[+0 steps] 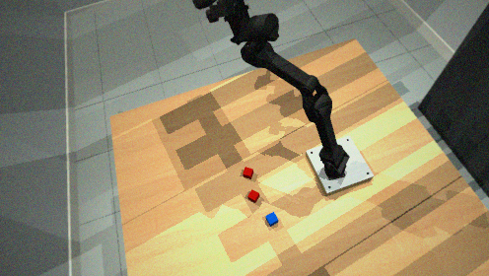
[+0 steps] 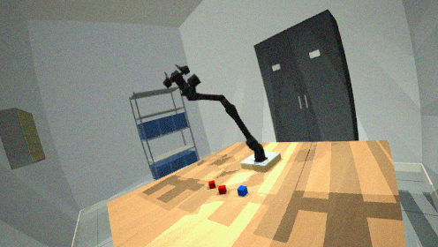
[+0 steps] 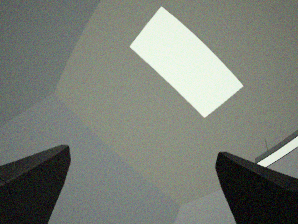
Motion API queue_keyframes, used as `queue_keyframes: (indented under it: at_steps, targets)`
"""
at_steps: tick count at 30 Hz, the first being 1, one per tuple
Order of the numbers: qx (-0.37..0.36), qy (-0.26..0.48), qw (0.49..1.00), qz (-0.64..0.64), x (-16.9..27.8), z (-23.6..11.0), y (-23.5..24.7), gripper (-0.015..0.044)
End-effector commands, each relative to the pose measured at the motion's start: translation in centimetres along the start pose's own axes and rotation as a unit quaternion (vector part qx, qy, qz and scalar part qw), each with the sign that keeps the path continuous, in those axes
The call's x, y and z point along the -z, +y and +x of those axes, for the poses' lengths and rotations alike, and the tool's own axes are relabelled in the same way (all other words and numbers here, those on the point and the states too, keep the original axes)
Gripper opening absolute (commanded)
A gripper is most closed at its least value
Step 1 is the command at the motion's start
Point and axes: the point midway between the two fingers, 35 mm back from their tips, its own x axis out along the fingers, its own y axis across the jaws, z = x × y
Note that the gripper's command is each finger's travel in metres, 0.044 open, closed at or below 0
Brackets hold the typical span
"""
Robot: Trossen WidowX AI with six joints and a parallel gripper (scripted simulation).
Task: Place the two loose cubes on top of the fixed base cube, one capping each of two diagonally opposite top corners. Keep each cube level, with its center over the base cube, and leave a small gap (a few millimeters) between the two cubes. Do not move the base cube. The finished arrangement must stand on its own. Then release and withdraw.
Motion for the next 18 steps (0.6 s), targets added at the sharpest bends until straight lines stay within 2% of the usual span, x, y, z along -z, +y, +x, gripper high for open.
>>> queue_keyframes:
  at_steps: [1,5,11,18]
  targets:
    - [-0.002,0.0,1.0,0.001,0.0,0.0,0.1,0.0374]
    - [-0.04,0.004,0.999,0.024,-0.9,-0.6,2.3,0.0269]
    - [-0.147,0.013,0.987,0.062,-2.7,-2.7,7.9,0.0265]
    - [-0.305,0.025,0.946,0.108,-6.0,-7.8,15.5,0.0265]
